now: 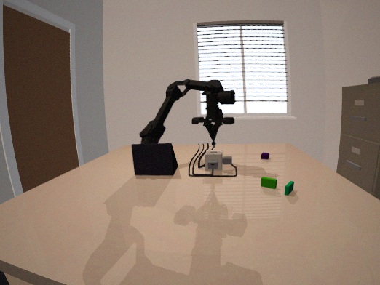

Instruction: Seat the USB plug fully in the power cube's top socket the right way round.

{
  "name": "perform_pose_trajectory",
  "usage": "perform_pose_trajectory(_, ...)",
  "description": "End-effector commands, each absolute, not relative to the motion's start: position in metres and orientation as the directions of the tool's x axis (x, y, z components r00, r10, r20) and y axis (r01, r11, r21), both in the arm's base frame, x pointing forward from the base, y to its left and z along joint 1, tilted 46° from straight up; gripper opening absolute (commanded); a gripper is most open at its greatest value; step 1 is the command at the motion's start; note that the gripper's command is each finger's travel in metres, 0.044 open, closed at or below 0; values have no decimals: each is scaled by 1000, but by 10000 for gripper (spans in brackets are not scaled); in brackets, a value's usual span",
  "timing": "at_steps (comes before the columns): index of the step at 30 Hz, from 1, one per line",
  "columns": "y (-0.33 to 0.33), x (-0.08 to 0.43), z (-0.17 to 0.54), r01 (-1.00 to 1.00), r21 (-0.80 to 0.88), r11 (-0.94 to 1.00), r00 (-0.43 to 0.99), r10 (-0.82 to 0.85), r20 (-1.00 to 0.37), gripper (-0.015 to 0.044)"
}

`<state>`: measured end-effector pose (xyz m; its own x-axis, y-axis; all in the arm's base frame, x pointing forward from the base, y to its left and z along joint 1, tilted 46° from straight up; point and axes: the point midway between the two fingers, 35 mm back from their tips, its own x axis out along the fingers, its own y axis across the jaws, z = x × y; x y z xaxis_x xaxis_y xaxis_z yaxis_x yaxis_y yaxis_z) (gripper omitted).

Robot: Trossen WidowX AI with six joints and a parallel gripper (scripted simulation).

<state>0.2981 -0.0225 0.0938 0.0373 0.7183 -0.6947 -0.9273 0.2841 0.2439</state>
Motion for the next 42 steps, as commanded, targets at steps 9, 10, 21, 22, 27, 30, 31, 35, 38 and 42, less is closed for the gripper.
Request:
perform_pose_trajectory(9, -22, 298, 94, -985, 97, 145, 37, 718, -695, 0)
perform_pose_trajectory(10, -22, 298, 94, -985, 97, 145, 37, 718, -695, 0)
perform_pose_trajectory(21, -22, 298, 94, -984, 101, 149, 37, 718, -695, 0)
perform_pose_trajectory(22, -22, 298, 94, -984, 101, 149, 37, 718, -695, 0)
perform_pose_trajectory(27, -22, 298, 93, -984, 99, 146, 37, 717, -696, 0)
perform_pose_trajectory(30, -22, 298, 93, -985, 97, 145, 37, 716, -697, 0)
perform_pose_trajectory(31, -22, 298, 92, -985, 97, 145, 37, 716, -698, 0)
perform_pose_trajectory(35, -22, 298, 92, -985, 95, 143, 36, 714, -699, 0)
perform_pose_trajectory(38, -22, 298, 92, -985, 94, 142, 36, 714, -700, 0)
perform_pose_trajectory(42, -21, 298, 91, -986, 92, 140, 36, 712, -701, 0)
